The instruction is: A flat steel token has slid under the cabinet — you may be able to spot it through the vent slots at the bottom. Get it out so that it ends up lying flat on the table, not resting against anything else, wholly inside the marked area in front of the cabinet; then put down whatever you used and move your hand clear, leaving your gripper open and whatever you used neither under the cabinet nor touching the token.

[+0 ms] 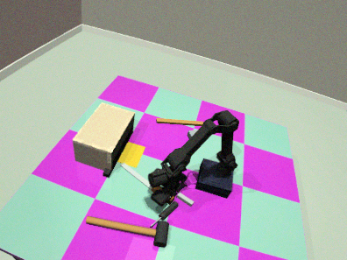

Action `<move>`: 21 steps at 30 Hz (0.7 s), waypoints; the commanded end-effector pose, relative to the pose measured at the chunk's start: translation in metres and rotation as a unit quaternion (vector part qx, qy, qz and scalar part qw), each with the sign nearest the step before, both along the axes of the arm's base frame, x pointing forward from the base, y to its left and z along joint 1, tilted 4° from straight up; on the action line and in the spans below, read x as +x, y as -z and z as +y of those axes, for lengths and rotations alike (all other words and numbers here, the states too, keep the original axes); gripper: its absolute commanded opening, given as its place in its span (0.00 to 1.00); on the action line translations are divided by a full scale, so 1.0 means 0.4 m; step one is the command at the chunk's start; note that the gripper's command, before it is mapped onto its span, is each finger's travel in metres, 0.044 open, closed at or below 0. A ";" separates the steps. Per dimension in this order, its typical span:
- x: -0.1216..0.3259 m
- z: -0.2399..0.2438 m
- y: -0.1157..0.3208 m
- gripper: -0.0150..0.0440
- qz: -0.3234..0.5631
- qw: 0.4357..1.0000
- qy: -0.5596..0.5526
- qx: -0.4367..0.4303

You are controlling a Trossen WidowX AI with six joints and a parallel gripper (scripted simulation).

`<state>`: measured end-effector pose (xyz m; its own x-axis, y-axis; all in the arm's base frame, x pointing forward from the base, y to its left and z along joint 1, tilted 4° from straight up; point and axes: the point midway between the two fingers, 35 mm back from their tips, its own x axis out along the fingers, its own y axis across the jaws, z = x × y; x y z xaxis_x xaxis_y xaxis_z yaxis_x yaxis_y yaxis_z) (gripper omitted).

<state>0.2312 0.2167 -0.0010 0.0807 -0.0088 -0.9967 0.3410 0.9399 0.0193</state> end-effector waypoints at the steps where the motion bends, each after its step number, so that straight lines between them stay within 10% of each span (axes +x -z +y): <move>1: 0.000 0.000 0.000 0.68 0.000 1.000 0.000 0.000; 18: -0.002 -0.001 0.013 0.71 -0.001 1.000 0.001 0.001; 21: 0.000 0.001 0.006 0.58 -0.002 1.000 0.000 0.002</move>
<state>0.2311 0.2170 -0.0040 0.0836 -0.0062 -0.9965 0.3399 0.9402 0.0226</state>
